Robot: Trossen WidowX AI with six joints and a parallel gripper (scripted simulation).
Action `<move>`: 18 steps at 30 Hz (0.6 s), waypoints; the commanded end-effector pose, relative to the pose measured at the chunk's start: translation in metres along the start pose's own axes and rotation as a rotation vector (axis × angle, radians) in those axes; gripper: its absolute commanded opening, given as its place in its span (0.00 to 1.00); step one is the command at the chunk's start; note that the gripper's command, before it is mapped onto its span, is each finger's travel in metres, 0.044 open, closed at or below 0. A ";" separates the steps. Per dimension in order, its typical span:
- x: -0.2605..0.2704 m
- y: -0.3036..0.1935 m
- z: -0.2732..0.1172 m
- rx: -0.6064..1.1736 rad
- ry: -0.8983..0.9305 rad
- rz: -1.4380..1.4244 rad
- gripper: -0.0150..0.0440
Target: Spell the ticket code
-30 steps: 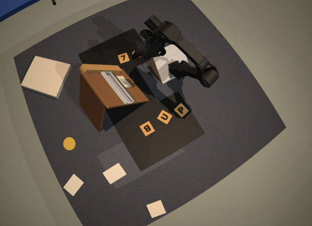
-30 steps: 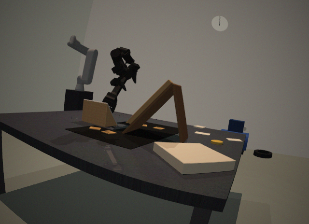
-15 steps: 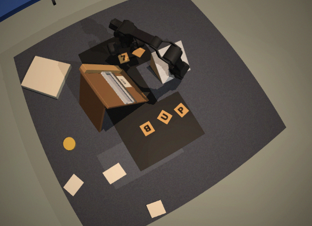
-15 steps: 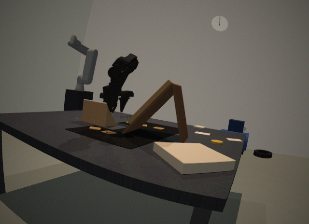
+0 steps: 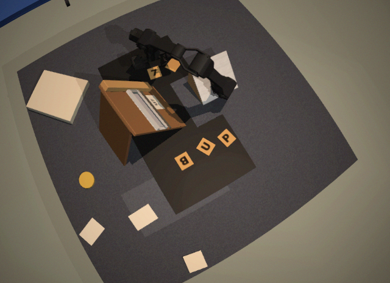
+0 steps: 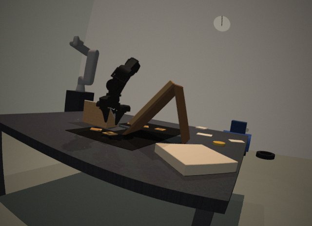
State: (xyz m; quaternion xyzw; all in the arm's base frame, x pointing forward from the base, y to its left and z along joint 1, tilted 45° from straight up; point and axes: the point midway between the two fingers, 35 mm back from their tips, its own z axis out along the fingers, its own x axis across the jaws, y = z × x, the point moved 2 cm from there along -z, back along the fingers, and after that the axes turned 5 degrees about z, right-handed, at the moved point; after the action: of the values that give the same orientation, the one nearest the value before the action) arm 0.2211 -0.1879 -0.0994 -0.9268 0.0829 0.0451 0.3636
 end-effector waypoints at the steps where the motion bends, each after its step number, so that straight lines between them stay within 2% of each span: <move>1: -0.001 0.000 0.017 0.002 -0.009 0.006 0.83; 5: -0.001 -0.001 0.031 0.003 -0.009 0.006 0.83; 18: -0.001 -0.002 0.032 0.003 -0.009 0.006 0.83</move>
State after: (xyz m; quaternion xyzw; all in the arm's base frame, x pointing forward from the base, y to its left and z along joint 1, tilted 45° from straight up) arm 0.2194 -0.1656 -0.1206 -0.9264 0.0807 0.0510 0.3642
